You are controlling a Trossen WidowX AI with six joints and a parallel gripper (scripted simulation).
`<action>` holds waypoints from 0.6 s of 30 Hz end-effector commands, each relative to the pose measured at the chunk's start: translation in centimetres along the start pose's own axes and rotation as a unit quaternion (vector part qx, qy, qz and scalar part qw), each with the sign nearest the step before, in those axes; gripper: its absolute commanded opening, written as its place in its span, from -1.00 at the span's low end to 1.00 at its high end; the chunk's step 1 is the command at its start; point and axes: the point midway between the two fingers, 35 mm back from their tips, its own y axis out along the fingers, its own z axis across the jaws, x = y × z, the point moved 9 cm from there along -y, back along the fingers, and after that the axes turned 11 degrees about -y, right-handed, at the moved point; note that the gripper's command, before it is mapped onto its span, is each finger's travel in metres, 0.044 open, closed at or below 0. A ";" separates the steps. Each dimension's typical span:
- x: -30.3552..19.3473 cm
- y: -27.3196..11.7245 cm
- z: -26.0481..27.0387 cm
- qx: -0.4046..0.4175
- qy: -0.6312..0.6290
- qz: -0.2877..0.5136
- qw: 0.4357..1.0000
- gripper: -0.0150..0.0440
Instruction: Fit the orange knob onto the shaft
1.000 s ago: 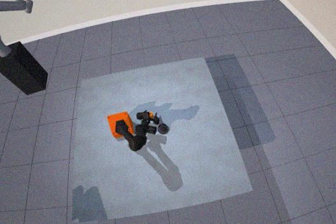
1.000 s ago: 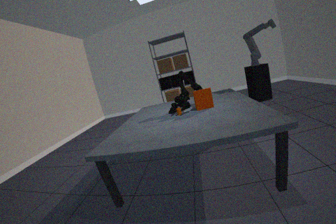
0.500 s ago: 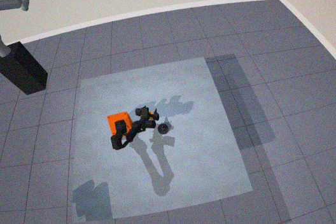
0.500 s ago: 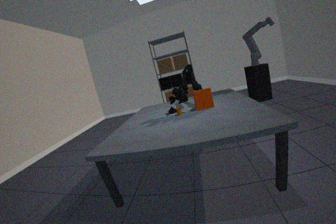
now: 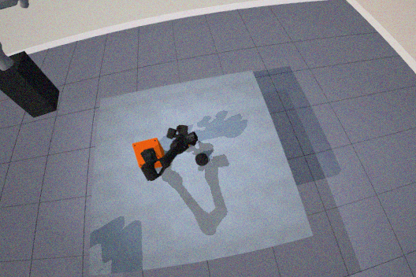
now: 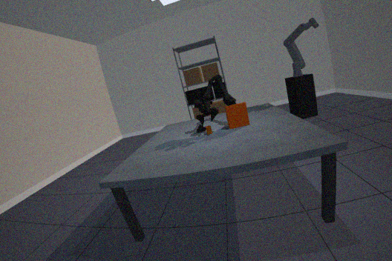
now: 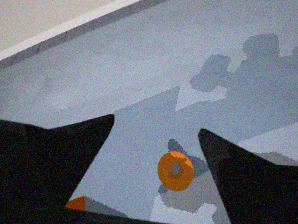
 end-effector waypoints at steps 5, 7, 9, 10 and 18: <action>8.0 -0.9 0.7 -0.053 -0.010 0.380 0.923 1.00; 8.7 -1.1 0.8 -0.069 -0.018 0.399 0.914 1.00; 8.7 -1.1 0.8 -0.069 -0.018 0.399 0.914 1.00; 8.7 -1.1 0.8 -0.069 -0.018 0.399 0.914 1.00; 8.7 -1.1 0.8 -0.069 -0.018 0.399 0.914 1.00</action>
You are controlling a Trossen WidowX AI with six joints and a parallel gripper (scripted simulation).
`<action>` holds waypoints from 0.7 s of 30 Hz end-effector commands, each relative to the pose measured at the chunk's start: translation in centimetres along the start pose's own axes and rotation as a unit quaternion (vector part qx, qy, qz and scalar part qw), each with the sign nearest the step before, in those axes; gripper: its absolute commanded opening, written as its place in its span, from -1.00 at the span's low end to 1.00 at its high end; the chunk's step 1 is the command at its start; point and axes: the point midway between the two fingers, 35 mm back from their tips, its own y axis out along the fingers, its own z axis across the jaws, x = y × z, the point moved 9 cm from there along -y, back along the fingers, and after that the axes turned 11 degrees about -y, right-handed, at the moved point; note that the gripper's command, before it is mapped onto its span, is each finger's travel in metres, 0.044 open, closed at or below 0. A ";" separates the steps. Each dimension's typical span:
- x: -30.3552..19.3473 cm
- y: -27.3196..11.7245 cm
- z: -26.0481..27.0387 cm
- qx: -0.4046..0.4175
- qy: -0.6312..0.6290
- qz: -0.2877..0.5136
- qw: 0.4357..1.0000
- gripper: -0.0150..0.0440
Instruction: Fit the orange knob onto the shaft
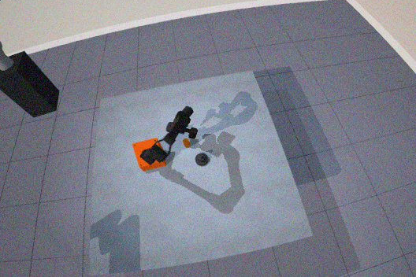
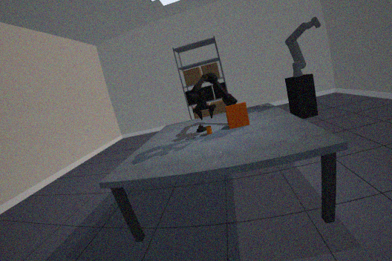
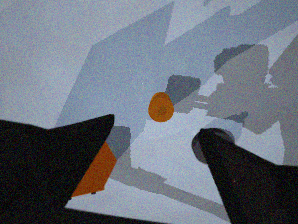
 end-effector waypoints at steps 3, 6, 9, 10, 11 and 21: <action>0.3 -0.5 0.0 -0.019 0.001 0.028 0.999 1.00; 0.3 -0.5 0.0 -0.019 0.001 0.028 0.999 1.00; 0.3 -0.5 0.0 -0.019 0.009 0.028 0.999 1.00; 0.3 -0.5 0.0 -0.020 0.033 0.027 0.999 1.00; 0.3 -0.5 0.0 -0.021 0.073 0.027 0.997 1.00; 0.3 -0.4 0.0 -0.030 0.504 0.015 0.863 1.00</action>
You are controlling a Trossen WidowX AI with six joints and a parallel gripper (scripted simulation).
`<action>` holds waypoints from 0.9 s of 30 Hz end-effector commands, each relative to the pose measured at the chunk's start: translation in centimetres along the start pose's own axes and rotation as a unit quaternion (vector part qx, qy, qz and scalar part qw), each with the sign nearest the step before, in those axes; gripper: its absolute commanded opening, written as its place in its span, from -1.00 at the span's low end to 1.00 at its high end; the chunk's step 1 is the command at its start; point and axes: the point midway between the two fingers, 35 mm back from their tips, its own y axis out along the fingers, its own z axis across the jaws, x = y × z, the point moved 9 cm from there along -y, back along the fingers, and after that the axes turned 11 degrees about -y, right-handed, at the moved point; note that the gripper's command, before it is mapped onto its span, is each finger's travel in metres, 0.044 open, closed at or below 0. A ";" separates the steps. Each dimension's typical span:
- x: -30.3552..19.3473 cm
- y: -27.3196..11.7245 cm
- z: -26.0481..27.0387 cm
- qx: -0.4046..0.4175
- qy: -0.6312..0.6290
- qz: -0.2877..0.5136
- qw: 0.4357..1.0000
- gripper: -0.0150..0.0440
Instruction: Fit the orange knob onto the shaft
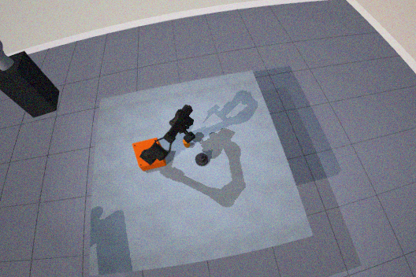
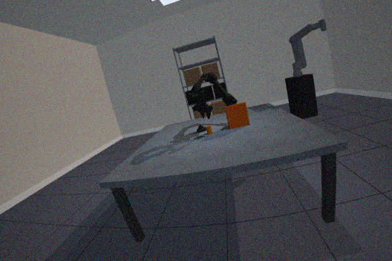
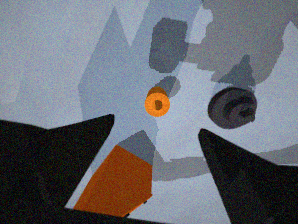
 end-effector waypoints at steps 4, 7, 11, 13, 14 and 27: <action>0.0 0.0 0.0 -0.004 0.258 0.000 0.966 1.00; 0.0 0.0 0.0 -0.004 0.258 0.000 0.966 1.00; 0.0 0.0 0.0 -0.004 0.258 0.000 0.966 1.00; 0.0 0.0 0.0 -0.004 0.258 0.000 0.966 1.00; 0.0 0.0 0.0 -0.004 0.258 0.000 0.966 1.00; 0.0 4.5 -0.1 -0.005 0.258 0.000 0.966 1.00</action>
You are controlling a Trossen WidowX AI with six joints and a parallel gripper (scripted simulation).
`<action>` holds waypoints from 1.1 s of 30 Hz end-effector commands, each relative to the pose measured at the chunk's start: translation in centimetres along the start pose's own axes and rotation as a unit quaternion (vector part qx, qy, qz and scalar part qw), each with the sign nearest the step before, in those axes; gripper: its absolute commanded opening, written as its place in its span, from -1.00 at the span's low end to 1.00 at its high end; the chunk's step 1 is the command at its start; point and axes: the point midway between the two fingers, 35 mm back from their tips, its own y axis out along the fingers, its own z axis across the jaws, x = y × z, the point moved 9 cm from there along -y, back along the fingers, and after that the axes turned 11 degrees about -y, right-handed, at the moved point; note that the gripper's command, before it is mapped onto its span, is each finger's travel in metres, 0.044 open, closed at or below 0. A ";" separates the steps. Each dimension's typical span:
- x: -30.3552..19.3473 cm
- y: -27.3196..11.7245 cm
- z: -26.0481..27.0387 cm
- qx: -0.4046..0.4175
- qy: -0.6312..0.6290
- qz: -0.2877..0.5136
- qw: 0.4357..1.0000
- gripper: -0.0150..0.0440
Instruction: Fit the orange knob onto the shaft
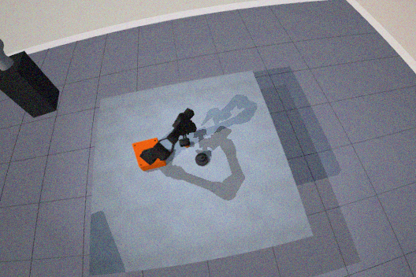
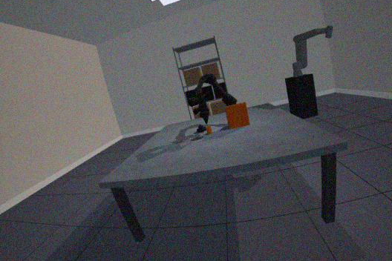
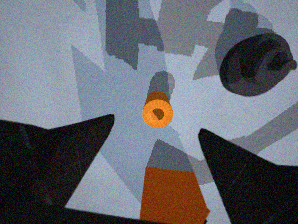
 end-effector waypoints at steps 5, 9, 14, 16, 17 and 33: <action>-0.1 1.7 0.0 -0.004 -0.004 0.003 1.000 1.00; 0.0 2.2 0.0 -0.004 -0.004 0.003 1.000 1.00; 0.0 3.1 0.0 -0.004 -0.004 0.002 1.000 1.00; 0.0 3.4 0.0 -0.004 -0.005 0.002 1.000 1.00; 0.0 3.5 0.0 -0.004 -0.005 0.002 1.000 1.00; 0.0 6.1 0.0 -0.004 -0.005 0.002 1.000 1.00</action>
